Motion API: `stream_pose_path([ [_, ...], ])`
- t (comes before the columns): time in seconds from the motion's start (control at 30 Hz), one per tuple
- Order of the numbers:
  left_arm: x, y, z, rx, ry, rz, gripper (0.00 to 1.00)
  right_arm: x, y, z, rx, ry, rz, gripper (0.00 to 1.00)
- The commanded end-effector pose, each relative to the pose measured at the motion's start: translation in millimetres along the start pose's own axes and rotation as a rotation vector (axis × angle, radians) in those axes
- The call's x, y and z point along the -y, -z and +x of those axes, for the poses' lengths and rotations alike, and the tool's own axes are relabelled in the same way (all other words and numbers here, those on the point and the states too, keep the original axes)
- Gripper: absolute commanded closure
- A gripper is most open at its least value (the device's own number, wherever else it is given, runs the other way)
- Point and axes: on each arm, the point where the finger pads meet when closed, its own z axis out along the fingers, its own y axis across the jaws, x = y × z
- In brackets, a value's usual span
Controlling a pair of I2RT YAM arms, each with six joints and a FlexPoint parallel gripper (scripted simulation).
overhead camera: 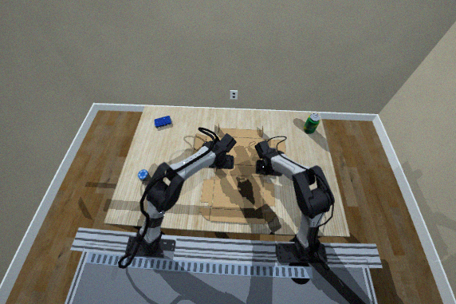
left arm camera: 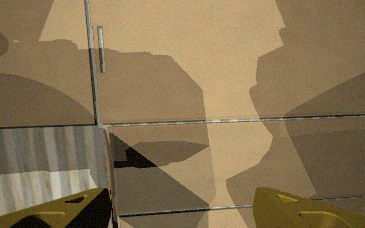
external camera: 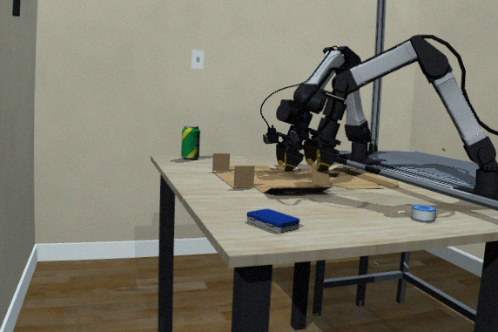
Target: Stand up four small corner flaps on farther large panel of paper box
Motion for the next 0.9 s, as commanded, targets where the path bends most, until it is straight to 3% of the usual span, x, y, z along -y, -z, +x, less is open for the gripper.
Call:
stream_pose_path([
  [0.0, 1, -2, -5, 0.001, 0.015, -0.013, 0.36, -3, -10, 16, -0.067, 0.017, -0.001, 0.23],
  [0.4, 5, -13, -2, 0.007, 0.014, -0.008, 0.5, -3, -10, 16, -0.067, 0.017, -0.001, 0.23],
  [0.87, 7, -34, 11, -0.01, 0.009, -0.021, 0.5, -3, -10, 16, -0.067, 0.017, -0.001, 0.23],
])
